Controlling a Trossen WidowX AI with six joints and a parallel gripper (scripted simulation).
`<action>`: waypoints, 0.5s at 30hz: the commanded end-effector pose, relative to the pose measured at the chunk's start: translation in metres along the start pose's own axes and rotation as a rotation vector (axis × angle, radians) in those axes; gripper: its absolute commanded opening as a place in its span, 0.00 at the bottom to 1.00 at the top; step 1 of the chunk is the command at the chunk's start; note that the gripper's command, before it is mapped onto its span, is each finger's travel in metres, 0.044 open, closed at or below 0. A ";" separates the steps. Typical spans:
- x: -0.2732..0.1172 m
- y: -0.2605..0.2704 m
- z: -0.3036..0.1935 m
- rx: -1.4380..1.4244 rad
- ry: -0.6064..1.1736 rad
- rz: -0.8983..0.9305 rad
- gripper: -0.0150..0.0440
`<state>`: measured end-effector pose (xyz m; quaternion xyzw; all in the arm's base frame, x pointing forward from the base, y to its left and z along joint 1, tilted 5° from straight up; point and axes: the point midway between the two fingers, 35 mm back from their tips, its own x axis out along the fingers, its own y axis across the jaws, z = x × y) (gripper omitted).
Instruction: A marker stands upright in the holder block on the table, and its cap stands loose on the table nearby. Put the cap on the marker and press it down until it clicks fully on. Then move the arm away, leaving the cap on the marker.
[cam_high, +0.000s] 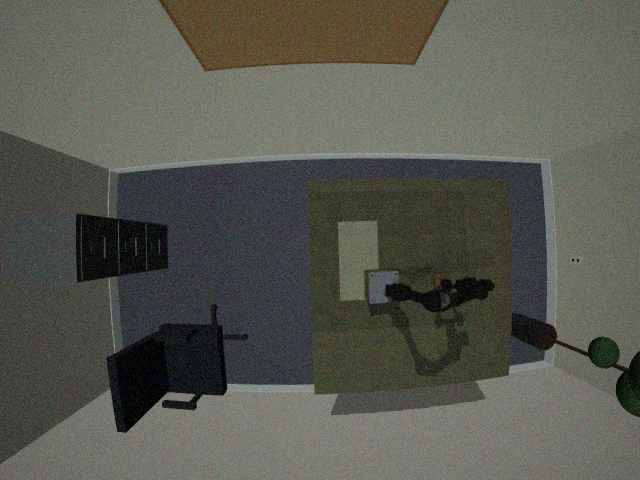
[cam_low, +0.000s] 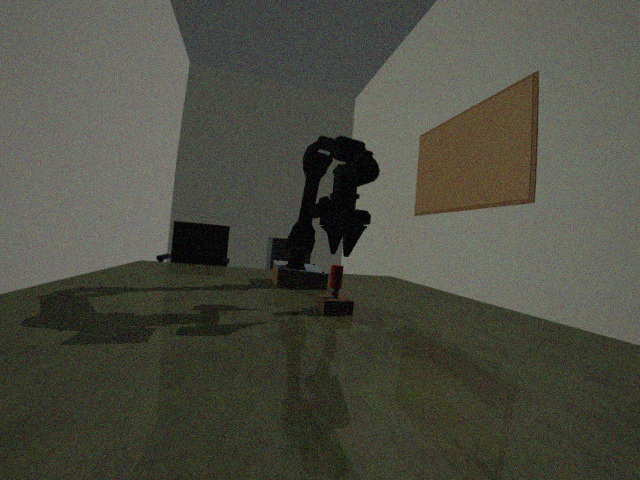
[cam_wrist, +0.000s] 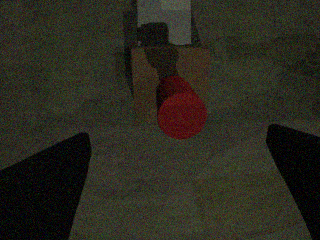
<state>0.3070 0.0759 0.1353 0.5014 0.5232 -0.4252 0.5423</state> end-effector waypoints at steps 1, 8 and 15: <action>-0.015 -0.002 0.001 -0.001 0.000 -0.001 1.00; -0.012 -0.002 0.001 -0.438 0.001 -0.001 0.73; -0.008 -0.002 0.000 -1.124 0.001 -0.001 0.42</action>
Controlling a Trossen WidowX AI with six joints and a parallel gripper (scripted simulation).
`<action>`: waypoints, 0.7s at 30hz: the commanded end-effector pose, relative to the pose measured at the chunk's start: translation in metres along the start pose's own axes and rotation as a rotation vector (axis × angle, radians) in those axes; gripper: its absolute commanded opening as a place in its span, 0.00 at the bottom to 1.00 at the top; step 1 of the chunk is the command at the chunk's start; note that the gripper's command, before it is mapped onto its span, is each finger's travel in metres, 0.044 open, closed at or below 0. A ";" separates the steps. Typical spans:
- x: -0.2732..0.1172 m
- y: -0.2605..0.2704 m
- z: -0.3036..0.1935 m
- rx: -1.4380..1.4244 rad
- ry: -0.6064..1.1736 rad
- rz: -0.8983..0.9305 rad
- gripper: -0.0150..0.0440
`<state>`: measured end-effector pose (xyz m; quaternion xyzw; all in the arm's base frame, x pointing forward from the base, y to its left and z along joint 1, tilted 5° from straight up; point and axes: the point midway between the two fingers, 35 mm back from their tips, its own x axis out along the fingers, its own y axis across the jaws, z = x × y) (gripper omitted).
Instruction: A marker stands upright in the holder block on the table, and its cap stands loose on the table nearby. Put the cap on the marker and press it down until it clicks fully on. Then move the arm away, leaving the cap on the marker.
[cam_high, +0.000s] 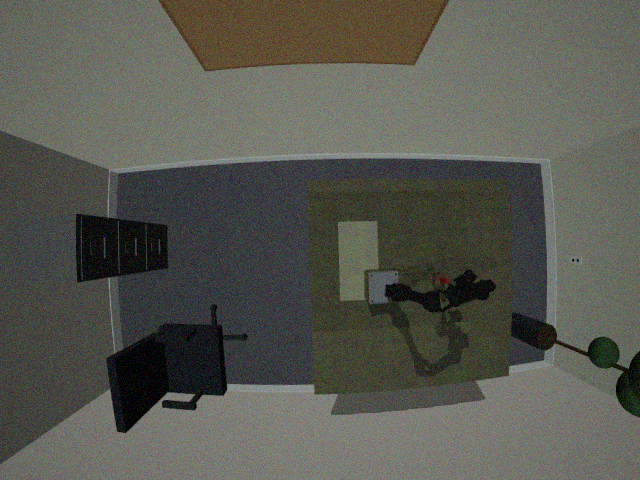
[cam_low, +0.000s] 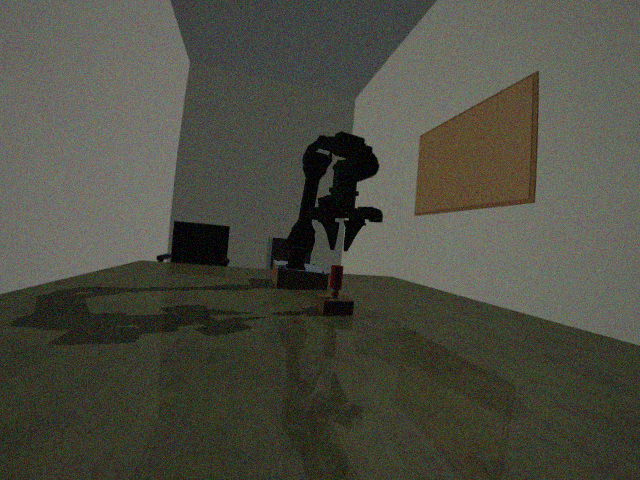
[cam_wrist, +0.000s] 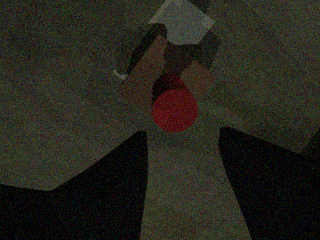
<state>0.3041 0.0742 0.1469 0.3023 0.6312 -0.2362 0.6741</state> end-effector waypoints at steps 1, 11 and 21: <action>0.004 0.000 -0.001 -0.573 0.002 0.000 0.38; 0.006 0.000 -0.001 -0.913 0.002 0.000 0.25; 0.008 0.000 -0.001 -0.913 0.002 0.000 0.25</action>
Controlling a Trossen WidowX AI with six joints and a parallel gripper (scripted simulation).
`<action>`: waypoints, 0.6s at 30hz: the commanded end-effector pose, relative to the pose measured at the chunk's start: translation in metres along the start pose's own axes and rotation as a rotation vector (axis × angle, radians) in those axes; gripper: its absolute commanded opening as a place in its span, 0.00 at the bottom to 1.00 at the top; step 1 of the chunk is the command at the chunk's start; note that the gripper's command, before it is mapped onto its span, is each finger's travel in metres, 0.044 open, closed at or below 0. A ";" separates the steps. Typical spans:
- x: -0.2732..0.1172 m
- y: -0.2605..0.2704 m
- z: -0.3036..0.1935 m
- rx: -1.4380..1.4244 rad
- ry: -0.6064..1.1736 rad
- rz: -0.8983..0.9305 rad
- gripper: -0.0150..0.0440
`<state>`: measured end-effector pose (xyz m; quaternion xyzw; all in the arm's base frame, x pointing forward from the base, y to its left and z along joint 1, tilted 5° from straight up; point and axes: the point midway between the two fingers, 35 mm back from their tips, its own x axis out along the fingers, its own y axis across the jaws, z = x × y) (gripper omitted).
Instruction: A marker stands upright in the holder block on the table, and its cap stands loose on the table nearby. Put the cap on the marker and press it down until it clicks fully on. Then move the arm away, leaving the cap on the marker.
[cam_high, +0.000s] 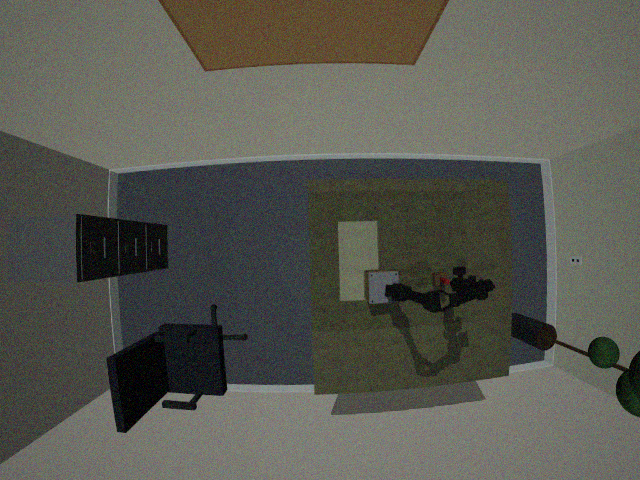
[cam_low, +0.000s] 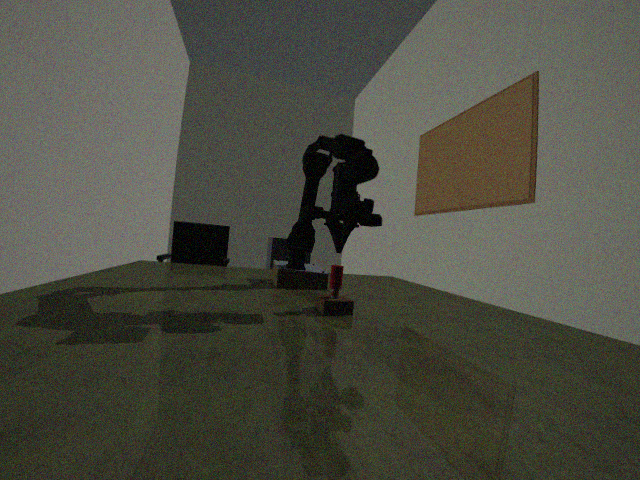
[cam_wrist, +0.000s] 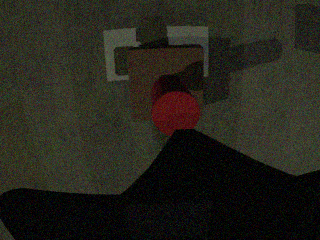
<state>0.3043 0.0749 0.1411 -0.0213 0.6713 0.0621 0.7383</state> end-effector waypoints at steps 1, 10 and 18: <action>0.003 0.000 0.000 -0.012 0.001 0.001 0.25; 0.015 0.000 0.000 -0.012 0.001 0.001 0.25; 0.027 0.000 0.000 -0.012 0.001 0.001 0.25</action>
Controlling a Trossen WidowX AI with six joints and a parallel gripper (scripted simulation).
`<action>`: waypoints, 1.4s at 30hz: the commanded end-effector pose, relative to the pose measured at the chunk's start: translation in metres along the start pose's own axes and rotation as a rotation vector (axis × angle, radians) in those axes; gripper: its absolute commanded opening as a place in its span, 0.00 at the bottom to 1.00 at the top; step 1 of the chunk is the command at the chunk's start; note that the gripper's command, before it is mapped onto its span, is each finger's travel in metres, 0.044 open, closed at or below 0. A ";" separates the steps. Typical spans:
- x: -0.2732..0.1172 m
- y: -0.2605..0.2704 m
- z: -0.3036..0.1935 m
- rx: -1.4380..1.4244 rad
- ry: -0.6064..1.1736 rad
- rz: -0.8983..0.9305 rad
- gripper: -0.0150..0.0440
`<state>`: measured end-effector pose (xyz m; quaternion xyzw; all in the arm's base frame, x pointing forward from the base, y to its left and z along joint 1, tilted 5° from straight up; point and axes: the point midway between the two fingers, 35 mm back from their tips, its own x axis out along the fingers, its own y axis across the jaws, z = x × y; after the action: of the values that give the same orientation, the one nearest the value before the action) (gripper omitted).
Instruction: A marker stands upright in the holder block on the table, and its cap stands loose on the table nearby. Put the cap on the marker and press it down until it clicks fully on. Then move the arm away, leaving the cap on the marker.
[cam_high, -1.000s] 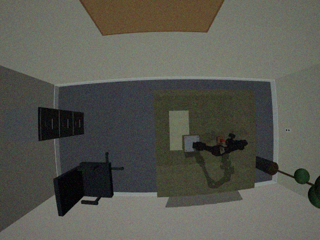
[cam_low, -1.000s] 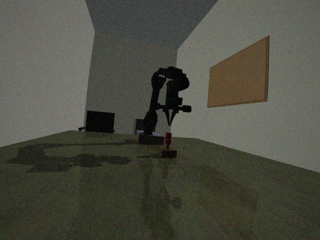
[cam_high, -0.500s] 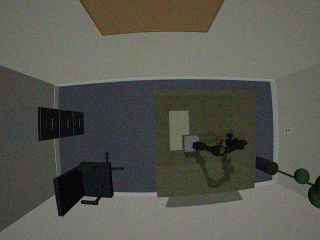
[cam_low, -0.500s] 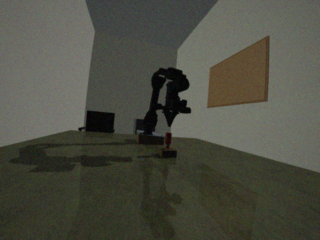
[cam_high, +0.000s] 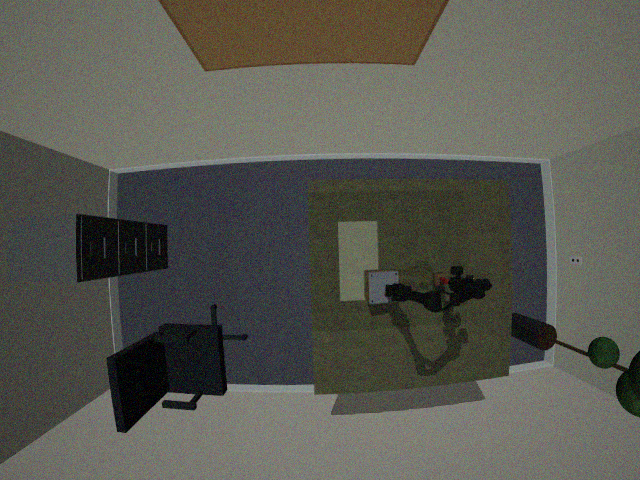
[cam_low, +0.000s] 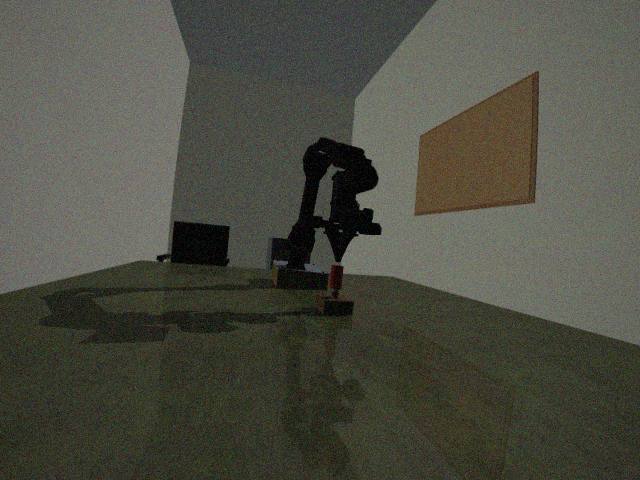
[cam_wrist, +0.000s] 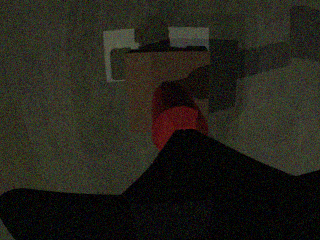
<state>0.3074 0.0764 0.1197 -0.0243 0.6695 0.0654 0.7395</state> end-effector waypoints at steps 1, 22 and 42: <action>0.007 0.000 -0.001 -0.003 0.005 0.000 0.25; -0.017 0.001 0.005 -0.004 -0.008 0.001 0.25; -0.075 0.001 0.002 -0.004 -0.008 0.001 0.79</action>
<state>0.3024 0.0726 0.1944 -0.0245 0.6664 0.0659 0.7423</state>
